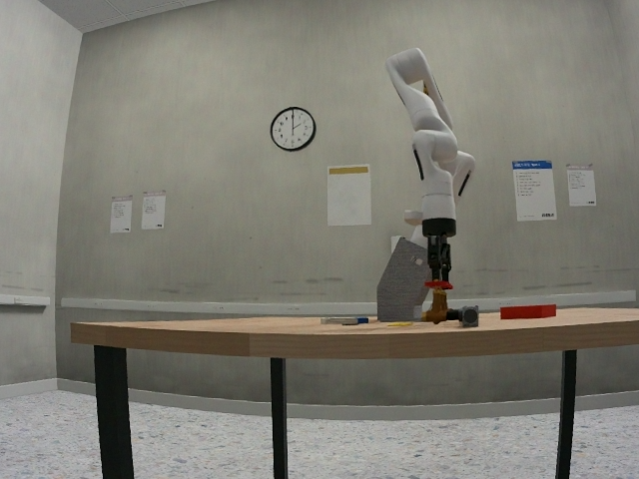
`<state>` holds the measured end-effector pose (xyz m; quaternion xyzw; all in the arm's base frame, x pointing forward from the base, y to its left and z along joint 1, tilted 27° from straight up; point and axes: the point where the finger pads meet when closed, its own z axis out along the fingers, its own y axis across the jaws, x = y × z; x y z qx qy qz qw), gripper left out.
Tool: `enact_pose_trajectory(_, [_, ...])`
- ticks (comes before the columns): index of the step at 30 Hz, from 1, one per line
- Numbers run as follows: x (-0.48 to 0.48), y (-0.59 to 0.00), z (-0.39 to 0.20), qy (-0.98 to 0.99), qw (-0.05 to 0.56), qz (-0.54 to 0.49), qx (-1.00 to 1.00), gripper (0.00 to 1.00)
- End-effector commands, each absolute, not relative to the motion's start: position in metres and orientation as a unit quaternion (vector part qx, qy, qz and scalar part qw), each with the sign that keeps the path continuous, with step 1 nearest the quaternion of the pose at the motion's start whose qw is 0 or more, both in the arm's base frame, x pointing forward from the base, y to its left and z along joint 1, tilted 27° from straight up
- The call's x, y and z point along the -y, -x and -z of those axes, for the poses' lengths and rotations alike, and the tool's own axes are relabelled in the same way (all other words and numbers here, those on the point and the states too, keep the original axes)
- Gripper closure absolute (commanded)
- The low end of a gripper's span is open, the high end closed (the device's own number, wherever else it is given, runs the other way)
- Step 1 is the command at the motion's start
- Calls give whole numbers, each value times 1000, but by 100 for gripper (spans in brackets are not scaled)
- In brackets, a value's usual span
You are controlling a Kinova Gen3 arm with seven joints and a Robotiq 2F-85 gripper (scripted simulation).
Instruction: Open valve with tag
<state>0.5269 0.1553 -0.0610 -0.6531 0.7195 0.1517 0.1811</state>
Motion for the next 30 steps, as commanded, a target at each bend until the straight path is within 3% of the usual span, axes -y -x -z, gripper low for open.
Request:
enact_pose_trajectory(1, [-155,-528,60,646,180,-153,-726,0])
enact_pose_trajectory(14, [-155,-528,60,572,165,-169,-785,0])
enact_pose_trajectory(30, [-155,-528,60,344,114,-207,-909,0])
